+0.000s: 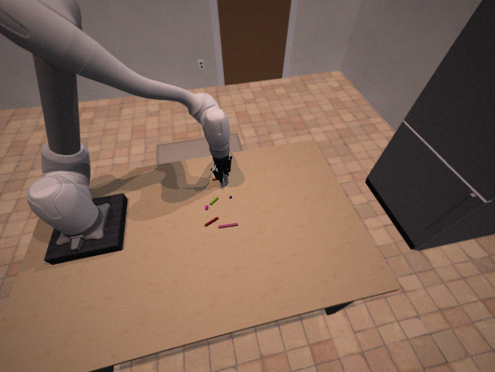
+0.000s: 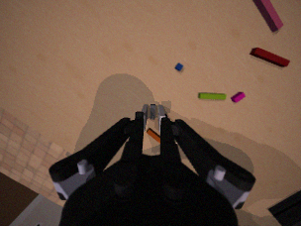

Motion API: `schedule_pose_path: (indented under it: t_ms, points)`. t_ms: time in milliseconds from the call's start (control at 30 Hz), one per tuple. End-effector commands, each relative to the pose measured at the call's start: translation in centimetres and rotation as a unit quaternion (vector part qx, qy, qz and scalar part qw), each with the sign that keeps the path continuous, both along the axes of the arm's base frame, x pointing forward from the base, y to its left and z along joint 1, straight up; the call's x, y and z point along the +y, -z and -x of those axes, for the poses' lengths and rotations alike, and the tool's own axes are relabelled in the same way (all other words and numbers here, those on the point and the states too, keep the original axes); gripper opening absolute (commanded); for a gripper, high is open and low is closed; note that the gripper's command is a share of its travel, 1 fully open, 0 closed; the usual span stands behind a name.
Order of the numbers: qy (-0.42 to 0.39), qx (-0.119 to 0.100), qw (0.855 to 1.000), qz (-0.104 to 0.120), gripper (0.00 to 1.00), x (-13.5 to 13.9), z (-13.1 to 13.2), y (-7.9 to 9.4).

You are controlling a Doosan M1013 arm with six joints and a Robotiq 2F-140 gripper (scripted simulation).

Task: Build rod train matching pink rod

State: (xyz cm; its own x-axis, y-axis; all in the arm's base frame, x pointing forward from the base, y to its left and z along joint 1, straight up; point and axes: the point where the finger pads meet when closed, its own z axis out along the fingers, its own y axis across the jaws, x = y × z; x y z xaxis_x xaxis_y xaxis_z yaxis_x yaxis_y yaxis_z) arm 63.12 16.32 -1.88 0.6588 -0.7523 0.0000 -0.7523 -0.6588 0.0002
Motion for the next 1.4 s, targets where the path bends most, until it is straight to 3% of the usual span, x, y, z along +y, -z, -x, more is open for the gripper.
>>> schedule_pose_path:
  t_ms: [0,1033,1067,1367]
  points:
    - [0.0,0.0,1.0,0.0,0.15,0.01,0.0,-0.01]
    - [0.0,0.0,1.0,0.0,0.15,0.01,0.0,-0.01]
    - [0.0,0.0,1.0,0.0,0.03,0.01,0.0,-0.01]
    - [0.0,0.0,1.0,0.0,0.03,0.01,0.0,-0.01]
